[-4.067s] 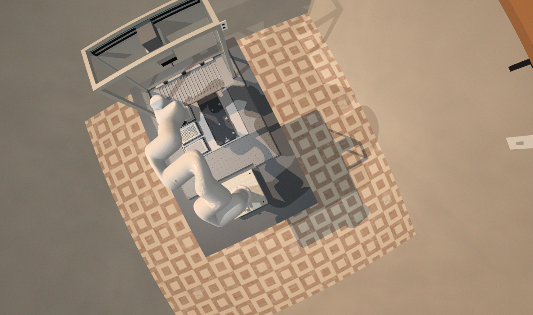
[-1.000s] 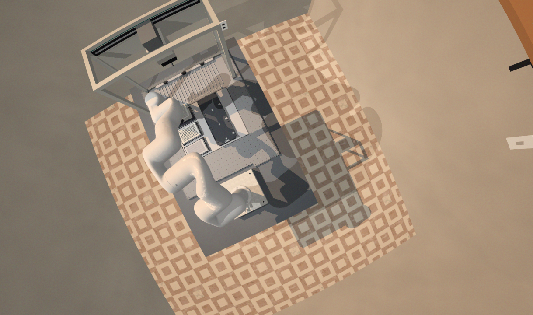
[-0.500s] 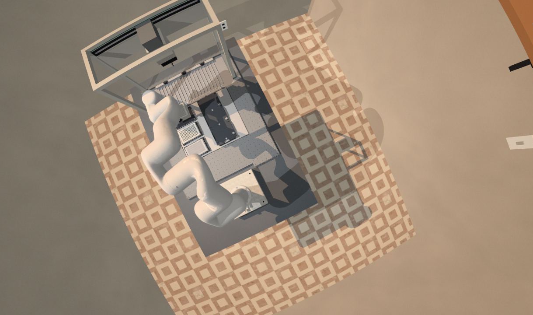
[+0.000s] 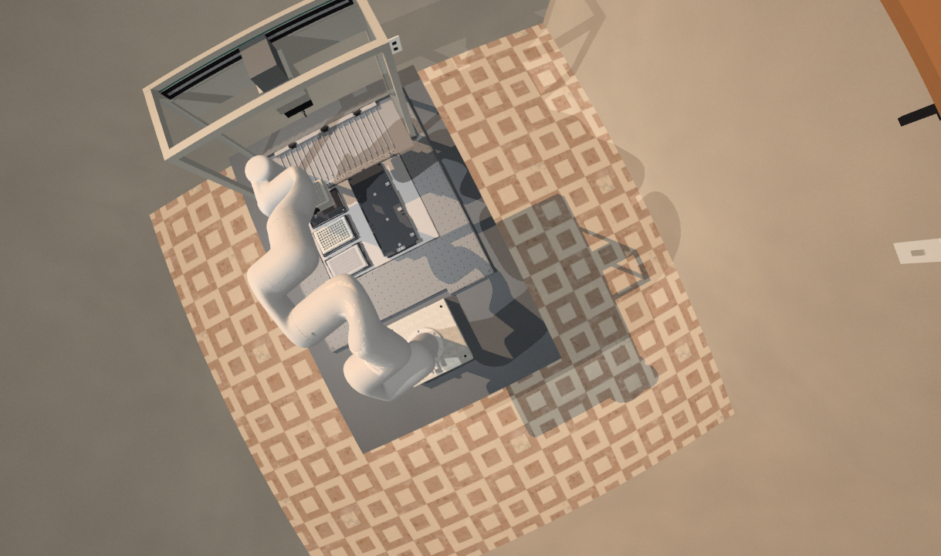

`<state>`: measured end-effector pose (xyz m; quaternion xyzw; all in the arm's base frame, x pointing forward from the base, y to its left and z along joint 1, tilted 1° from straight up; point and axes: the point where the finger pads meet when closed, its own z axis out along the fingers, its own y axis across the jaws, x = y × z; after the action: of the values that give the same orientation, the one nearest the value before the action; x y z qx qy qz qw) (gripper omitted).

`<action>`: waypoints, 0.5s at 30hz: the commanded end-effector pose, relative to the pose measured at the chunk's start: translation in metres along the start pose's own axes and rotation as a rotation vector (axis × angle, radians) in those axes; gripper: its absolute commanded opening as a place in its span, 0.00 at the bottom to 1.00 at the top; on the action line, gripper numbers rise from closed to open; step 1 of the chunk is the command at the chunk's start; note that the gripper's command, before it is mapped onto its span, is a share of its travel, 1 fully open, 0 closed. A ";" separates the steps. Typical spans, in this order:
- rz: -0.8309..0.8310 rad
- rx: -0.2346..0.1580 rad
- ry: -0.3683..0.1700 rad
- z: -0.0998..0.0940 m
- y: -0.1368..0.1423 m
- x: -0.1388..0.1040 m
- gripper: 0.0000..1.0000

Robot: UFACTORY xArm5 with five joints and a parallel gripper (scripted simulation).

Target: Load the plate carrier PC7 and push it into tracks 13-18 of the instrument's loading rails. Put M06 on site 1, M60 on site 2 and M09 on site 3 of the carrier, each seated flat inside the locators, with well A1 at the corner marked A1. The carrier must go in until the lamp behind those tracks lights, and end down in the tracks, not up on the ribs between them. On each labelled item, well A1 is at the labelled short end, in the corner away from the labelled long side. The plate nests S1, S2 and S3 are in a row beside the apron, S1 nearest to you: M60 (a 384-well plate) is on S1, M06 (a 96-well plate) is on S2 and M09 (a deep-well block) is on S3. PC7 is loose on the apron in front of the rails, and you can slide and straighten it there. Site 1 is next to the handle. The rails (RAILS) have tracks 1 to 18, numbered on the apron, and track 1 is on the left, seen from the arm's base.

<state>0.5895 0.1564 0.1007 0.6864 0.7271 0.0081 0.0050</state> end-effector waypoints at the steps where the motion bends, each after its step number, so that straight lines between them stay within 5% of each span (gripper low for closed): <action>1: 0.000 -0.005 -0.002 -0.009 0.001 0.000 0.00; 15: 0.000 -0.005 -0.002 -0.029 0.001 0.000 0.00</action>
<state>0.5891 0.1564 0.1225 0.6864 0.7271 0.0082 0.0051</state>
